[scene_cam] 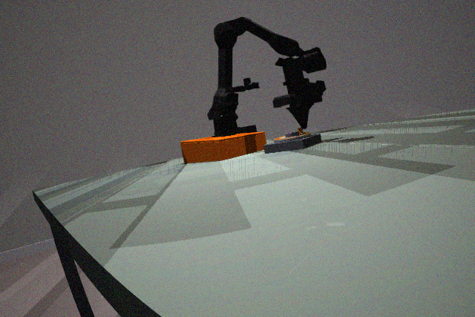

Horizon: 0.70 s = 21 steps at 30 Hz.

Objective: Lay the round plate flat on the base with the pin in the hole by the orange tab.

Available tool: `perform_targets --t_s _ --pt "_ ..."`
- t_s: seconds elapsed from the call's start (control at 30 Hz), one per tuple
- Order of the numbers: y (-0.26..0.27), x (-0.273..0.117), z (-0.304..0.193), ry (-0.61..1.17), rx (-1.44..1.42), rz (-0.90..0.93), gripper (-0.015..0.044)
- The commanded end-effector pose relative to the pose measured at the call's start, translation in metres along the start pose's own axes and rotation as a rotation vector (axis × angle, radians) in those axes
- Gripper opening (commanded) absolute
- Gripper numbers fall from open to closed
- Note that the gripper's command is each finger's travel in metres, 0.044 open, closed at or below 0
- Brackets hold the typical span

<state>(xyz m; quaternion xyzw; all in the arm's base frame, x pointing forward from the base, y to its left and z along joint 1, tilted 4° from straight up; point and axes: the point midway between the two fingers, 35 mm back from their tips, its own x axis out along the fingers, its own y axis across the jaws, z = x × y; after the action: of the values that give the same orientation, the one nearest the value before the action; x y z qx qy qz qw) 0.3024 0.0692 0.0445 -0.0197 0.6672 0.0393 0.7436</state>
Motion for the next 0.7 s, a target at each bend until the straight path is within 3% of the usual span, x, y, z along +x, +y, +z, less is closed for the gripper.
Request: perform_targets --t_s 0.0,0.17,0.43,0.67 --pt "0.0 0.001 -0.005 0.003 0.004 -0.001 0.0" --pt "0.001 -0.002 -0.006 0.003 0.004 -0.001 0.0" --pt "0.0 -0.043 -0.009 0.003 0.004 -0.001 0.0" --pt "0.0 -0.037 -0.009 0.008 0.0 -0.001 0.0"
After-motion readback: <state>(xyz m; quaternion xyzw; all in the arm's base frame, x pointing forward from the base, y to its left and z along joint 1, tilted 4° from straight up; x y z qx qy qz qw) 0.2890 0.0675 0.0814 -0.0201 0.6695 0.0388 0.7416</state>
